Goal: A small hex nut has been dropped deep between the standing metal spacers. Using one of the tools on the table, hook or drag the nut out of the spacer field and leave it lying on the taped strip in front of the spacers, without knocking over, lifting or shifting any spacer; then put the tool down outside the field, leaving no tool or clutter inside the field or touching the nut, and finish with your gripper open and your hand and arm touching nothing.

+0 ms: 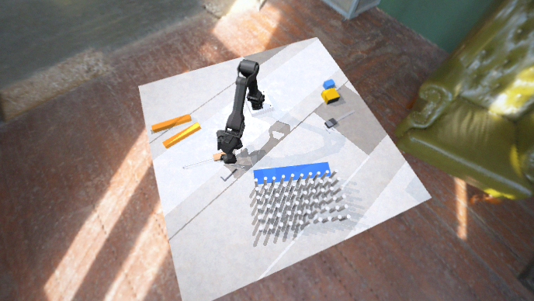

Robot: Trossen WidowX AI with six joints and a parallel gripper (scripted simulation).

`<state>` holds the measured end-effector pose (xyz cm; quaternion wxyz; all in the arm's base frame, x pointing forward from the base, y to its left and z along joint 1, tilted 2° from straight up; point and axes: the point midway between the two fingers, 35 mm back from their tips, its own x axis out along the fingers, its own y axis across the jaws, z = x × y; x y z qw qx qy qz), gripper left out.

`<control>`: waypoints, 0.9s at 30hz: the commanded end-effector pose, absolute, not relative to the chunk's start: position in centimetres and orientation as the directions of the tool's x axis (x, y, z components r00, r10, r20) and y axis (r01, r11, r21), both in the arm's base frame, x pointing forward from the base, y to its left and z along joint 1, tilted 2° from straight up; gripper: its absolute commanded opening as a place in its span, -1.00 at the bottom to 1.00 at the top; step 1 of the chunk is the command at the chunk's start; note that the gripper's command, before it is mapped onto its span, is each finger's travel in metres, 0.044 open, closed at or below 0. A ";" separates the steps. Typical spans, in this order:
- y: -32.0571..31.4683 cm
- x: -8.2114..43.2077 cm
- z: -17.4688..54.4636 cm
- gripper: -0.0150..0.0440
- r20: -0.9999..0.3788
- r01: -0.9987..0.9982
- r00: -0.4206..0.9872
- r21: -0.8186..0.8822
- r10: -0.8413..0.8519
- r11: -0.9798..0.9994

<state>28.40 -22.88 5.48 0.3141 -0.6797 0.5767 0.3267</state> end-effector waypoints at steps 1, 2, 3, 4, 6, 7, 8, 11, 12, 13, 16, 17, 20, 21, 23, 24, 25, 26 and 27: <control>-22.9 28.3 4.8 0.46 -0.806 -0.990 0.117 -0.048 -0.580 -0.133; -22.9 28.3 4.7 0.46 -0.806 -0.990 0.117 -0.048 -0.580 -0.133; -22.9 28.3 4.5 0.46 -0.806 -0.990 0.117 -0.048 -0.580 -0.133; -22.9 28.3 4.3 0.46 -0.806 -0.990 0.117 -0.048 -0.580 -0.133; -22.9 28.3 4.0 0.46 -0.806 -0.990 0.117 -0.048 -0.580 -0.133; -22.9 28.3 3.9 0.46 -0.806 -0.990 0.117 -0.048 -0.580 -0.133; -22.9 28.3 3.7 0.46 -0.806 -0.990 0.117 -0.048 -0.580 -0.133; -22.9 28.3 3.2 0.46 -0.806 -0.990 0.117 -0.048 -0.580 -0.133; -22.8 28.3 3.1 0.46 -0.806 -0.990 0.117 -0.048 -0.580 -0.133; -22.8 28.2 2.9 0.46 -0.806 -0.990 0.117 -0.048 -0.580 -0.133; -22.8 28.2 2.5 0.46 -0.806 -0.990 0.117 -0.048 -0.580 -0.133; -22.8 28.2 2.3 0.46 -0.806 -0.990 0.117 -0.048 -0.580 -0.133; -22.8 28.2 2.1 0.46 -0.806 -0.990 0.117 -0.048 -0.580 -0.133; -22.8 28.2 2.1 0.37 -0.806 -0.990 0.117 -0.048 -0.580 -0.133; -22.8 28.2 2.1 0.19 -0.806 -0.990 0.117 -0.048 -0.580 -0.133; -22.8 28.2 2.1 0.17 -0.806 -0.990 0.117 -0.048 -0.580 -0.133; -22.8 28.2 2.1 0.15 -0.806 -0.990 0.117 -0.048 -0.580 -0.133; -22.8 28.2 2.1 0.12 -0.806 -0.990 0.117 -0.048 -0.580 -0.133; -22.8 28.2 2.1 0.10 -0.806 -0.990 0.117 -0.048 -0.580 -0.133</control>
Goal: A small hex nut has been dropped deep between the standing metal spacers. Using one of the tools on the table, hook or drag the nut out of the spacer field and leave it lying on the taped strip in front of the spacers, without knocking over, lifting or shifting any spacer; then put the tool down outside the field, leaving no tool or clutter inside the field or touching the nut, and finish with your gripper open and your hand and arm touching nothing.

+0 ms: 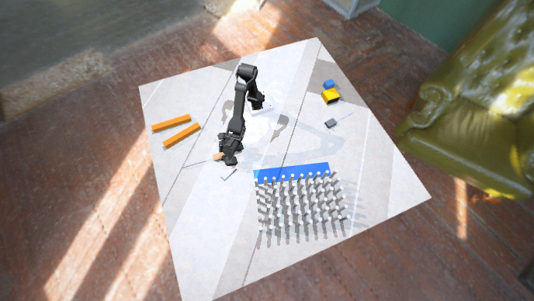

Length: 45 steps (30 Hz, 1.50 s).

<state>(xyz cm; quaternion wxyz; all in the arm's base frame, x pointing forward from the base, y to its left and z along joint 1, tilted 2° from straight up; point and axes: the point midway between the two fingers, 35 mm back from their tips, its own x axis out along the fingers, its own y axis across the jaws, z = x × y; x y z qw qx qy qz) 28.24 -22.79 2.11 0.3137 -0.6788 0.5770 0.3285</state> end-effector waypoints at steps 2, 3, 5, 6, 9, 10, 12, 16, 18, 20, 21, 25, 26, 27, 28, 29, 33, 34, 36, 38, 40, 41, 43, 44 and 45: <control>-22.8 28.2 2.1 0.06 -0.806 -0.990 0.117 -0.048 -0.580 -0.133; -22.8 28.2 2.1 0.03 -0.806 -0.990 0.117 -0.048 -0.580 -0.133; -22.8 28.2 2.1 -0.01 -0.806 -0.990 0.117 -0.048 -0.580 -0.133; -22.8 28.2 2.2 -0.10 -0.806 -0.990 0.117 -0.048 -0.580 -0.133; -23.0 28.6 3.6 -0.37 -0.806 -0.990 0.117 -0.048 -0.580 -0.134; -23.1 28.7 4.2 -0.46 -0.806 -0.990 0.117 -0.048 -0.580 -0.134; -23.2 28.9 5.4 -0.49 -0.806 -0.990 0.118 -0.048 -0.580 -0.134; -23.3 29.1 8.0 -0.49 -0.806 -0.990 0.118 -0.048 -0.580 -0.135; -23.3 29.1 9.3 -0.49 -0.806 -0.990 0.118 -0.048 -0.579 -0.135; -23.2 29.1 10.7 -0.49 -0.807 -0.990 0.118 -0.048 -0.579 -0.135; -23.2 29.0 11.4 -0.49 -0.807 -0.990 0.118 -0.048 -0.579 -0.135; -23.0 28.7 14.1 -0.49 -0.807 -0.990 0.118 -0.047 -0.579 -0.136; -22.9 28.6 14.7 -0.49 -0.807 -0.990 0.118 -0.047 -0.579 -0.136; -22.9 28.4 15.4 -0.49 -0.807 -0.990 0.118 -0.047 -0.579 -0.136; -22.8 28.3 16.1 -0.49 -0.807 -0.990 0.118 -0.047 -0.578 -0.136; -22.7 28.1 16.8 -0.49 -0.807 -0.990 0.118 -0.047 -0.578 -0.137; -22.3 27.4 19.0 -0.49 -0.808 -0.989 0.118 -0.046 -0.578 -0.137; -22.3 27.4 19.1 -0.49 -0.808 -0.989 0.118 -0.046 -0.578 -0.137; -22.3 27.4 19.1 -0.49 -0.808 -0.989 0.118 -0.046 -0.578 -0.137; -21.9 27.6 19.1 -0.49 -0.808 -0.988 0.124 -0.046 -0.577 -0.148; -21.0 28.1 19.1 -0.49 -0.808 -0.983 0.141 -0.045 -0.572 -0.180; -20.5 28.4 19.1 -0.49 -0.808 -0.979 0.151 -0.044 -0.570 -0.197; -19.4 29.0 19.1 -0.49 -0.808 -0.972 0.170 -0.043 -0.565 -0.231; -18.9 29.2 19.1 -0.49 -0.808 -0.968 0.179 -0.042 -0.562 -0.248; -18.3 29.5 19.1 -0.49 -0.808 -0.964 0.188 -0.041 -0.559 -0.264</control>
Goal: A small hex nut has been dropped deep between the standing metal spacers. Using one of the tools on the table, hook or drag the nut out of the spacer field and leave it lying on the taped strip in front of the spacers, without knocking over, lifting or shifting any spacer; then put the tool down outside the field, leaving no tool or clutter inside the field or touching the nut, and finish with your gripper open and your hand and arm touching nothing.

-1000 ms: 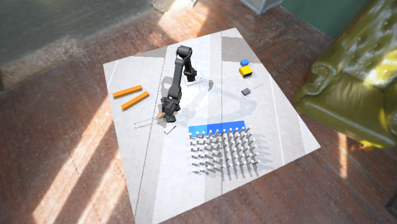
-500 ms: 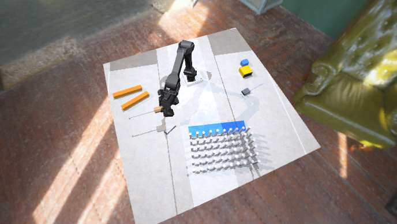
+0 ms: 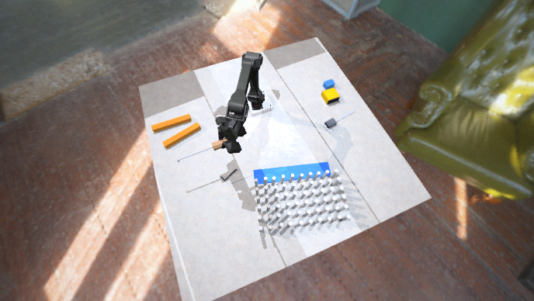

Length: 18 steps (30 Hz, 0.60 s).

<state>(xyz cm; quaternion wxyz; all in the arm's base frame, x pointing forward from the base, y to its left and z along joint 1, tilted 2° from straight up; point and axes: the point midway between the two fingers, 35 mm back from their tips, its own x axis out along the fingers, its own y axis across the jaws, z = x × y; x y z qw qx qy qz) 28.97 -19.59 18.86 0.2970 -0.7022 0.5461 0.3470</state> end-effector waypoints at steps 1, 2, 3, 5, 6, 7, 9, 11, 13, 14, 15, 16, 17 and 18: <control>-17.8 29.7 19.1 -0.49 -0.808 -0.959 0.197 -0.041 -0.556 -0.281; -17.3 29.9 19.1 -0.49 -0.808 -0.954 0.206 -0.040 -0.552 -0.298; -16.7 30.2 19.1 -0.49 -0.808 -0.949 0.215 -0.040 -0.549 -0.314; -15.6 30.6 19.1 -0.49 -0.808 -0.937 0.233 -0.038 -0.541 -0.347; -15.1 30.8 19.2 -0.49 -0.808 -0.931 0.242 -0.038 -0.537 -0.363; -14.5 30.9 19.2 -0.49 -0.808 -0.925 0.251 -0.037 -0.533 -0.379; -13.4 31.3 19.2 -0.49 -0.808 -0.911 0.269 -0.036 -0.525 -0.411; -12.3 31.6 19.2 -0.49 -0.808 -0.896 0.286 -0.035 -0.516 -0.442; -11.2 31.8 19.2 -0.49 -0.808 -0.880 0.302 -0.033 -0.506 -0.473; -10.6 31.9 19.2 -0.49 -0.808 -0.872 0.311 -0.033 -0.501 -0.488; -10.1 32.0 19.2 -0.49 -0.808 -0.863 0.319 -0.032 -0.496 -0.504; -9.5 32.1 19.2 -0.49 -0.808 -0.855 0.327 -0.031 -0.490 -0.518; -8.9 32.2 19.2 -0.49 -0.808 -0.845 0.335 -0.031 -0.485 -0.533; -8.4 32.3 19.2 -0.49 -0.808 -0.836 0.343 -0.030 -0.479 -0.548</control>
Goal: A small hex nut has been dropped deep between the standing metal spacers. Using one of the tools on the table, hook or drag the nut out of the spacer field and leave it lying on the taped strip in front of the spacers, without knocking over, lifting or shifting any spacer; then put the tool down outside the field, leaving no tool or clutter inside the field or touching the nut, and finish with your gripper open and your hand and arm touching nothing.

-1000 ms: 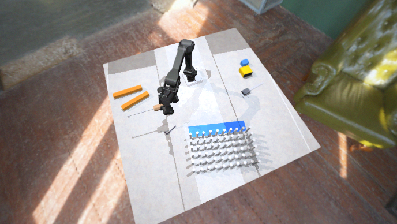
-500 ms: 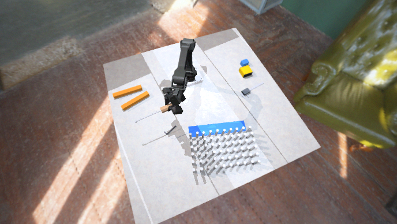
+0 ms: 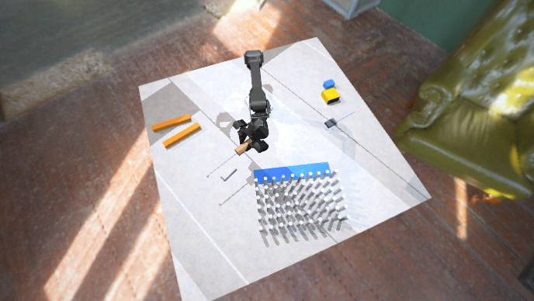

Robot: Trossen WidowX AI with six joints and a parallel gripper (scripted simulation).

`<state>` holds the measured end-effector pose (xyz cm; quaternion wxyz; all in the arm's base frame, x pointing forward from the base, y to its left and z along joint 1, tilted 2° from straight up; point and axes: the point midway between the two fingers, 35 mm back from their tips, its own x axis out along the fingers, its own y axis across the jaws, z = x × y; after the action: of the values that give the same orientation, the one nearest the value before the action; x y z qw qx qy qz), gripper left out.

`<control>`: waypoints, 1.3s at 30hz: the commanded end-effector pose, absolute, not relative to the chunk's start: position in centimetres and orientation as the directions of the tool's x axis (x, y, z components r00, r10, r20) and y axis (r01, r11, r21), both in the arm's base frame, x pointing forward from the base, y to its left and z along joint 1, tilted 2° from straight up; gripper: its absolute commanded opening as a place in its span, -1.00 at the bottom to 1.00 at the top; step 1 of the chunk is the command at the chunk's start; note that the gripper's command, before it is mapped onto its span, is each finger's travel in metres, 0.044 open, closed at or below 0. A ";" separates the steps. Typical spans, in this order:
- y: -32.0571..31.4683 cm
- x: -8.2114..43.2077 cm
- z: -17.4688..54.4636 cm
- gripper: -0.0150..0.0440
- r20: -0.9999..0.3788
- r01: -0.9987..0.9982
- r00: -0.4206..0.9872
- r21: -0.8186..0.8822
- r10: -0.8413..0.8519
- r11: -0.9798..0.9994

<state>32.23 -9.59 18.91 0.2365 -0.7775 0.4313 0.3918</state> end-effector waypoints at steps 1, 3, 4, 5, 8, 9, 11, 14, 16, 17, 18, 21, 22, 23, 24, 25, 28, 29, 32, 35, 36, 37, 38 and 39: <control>-7.8 32.4 19.2 -0.49 -0.808 -0.826 0.351 -0.030 -0.473 -0.562; -6.7 32.4 19.2 -0.49 -0.808 -0.806 0.366 -0.028 -0.462 -0.591; -6.1 32.5 19.2 -0.49 -0.808 -0.796 0.374 -0.028 -0.455 -0.605; -5.6 32.5 19.2 -0.49 -0.808 -0.786 0.381 -0.027 -0.449 -0.618; -3.9 32.5 19.1 -0.49 -0.808 -0.752 0.403 -0.025 -0.430 -0.658; -3.3 32.5 19.1 -0.49 -0.808 -0.741 0.410 -0.024 -0.423 -0.671; -2.2 32.5 19.1 -0.49 -0.808 -0.717 0.424 -0.023 -0.409 -0.697; -0.6 32.3 19.1 -0.49 -0.808 -0.680 0.443 -0.021 -0.388 -0.733; 0.5 32.1 19.1 -0.49 -0.808 -0.654 0.456 -0.020 -0.373 -0.756; 1.0 32.1 19.1 -0.49 -0.808 -0.641 0.462 -0.019 -0.365 -0.767; 1.6 32.0 19.1 -0.49 -0.808 -0.627 0.468 -0.019 -0.358 -0.778; 3.1 31.6 19.1 -0.49 -0.808 -0.586 0.485 -0.017 -0.334 -0.810; 3.7 31.5 19.1 -0.49 -0.808 -0.572 0.491 -0.016 -0.326 -0.820; 4.2 31.4 19.1 -0.49 -0.808 -0.558 0.496 -0.016 -0.318 -0.830; 4.7 31.2 19.1 -0.49 -0.808 -0.543 0.501 -0.015 -0.310 -0.840; 5.2 31.0 19.1 -0.49 -0.808 -0.528 0.506 -0.014 -0.301 -0.849; 6.7 30.5 19.1 -0.49 -0.808 -0.484 0.520 -0.012 -0.276 -0.875; 7.2 30.3 19.1 -0.49 -0.808 -0.468 0.525 -0.012 -0.267 -0.884; 8.7 29.7 19.1 -0.49 -0.808 -0.422 0.538 -0.010 -0.241 -0.907; 10.1 29.0 19.0 -0.49 -0.808 -0.374 0.549 -0.008 -0.214 -0.927; 10.5 28.8 19.0 -0.49 -0.808 -0.358 0.552 -0.007 -0.205 -0.934; 11.0 28.6 19.0 -0.49 -0.808 -0.341 0.556 -0.007 -0.196 -0.940; 11.4 28.3 19.0 -0.49 -0.808 -0.325 0.559 -0.006 -0.187 -0.946; 11.9 28.0 19.0 -0.49 -0.808 -0.309 0.562 -0.005 -0.178 -0.951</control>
<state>28.69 10.96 18.82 0.0835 -0.8758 0.1548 0.4495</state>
